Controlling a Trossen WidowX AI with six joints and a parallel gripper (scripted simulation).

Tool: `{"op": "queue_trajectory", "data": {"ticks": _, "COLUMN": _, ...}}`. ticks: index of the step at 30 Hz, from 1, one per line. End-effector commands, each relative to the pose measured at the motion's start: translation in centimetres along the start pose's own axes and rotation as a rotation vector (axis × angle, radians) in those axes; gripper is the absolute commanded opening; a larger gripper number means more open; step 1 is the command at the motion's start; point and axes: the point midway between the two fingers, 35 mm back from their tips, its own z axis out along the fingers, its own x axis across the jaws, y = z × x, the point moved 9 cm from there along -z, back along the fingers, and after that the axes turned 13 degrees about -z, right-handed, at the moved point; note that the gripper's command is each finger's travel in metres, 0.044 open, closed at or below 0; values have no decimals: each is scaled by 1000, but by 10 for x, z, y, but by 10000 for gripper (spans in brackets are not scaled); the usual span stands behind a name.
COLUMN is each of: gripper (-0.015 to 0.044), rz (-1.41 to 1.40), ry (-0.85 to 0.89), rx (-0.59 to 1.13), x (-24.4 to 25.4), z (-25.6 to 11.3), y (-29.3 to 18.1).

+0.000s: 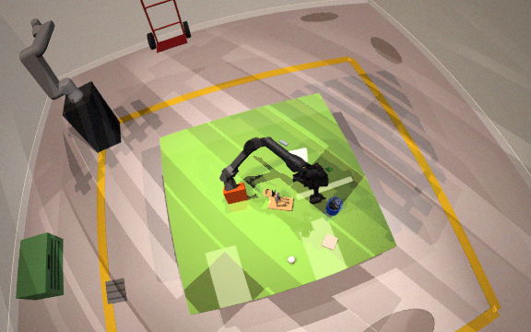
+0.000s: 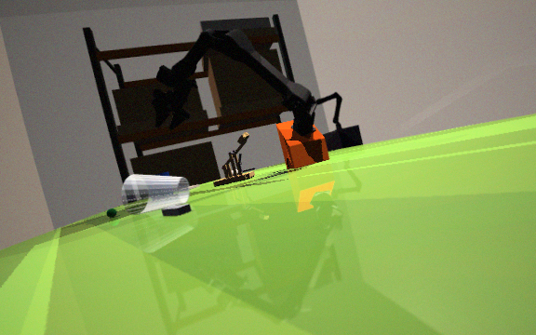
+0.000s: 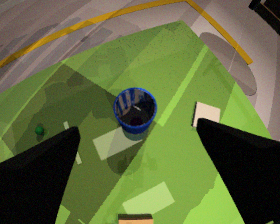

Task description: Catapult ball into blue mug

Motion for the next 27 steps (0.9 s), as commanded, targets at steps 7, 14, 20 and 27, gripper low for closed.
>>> {"op": "queue_trajectory", "data": {"ticks": 7, "gripper": 440, "rz": 24, "ry": 19, "rx": -16, "x": -3, "z": 1, "y": 3}}
{"op": "queue_trajectory", "data": {"ticks": 14, "gripper": 440, "rz": 24, "ry": 19, "rx": -16, "x": -3, "z": 1, "y": 3}}
{"op": "queue_trajectory", "data": {"ticks": 20, "gripper": 440, "rz": 16, "ry": 25, "rx": -16, "x": 2, "z": 0, "y": 2}}
{"op": "queue_trajectory", "data": {"ticks": 27, "gripper": 440, "rz": 16, "ry": 15, "rx": -22, "x": -1, "z": -2, "y": 4}}
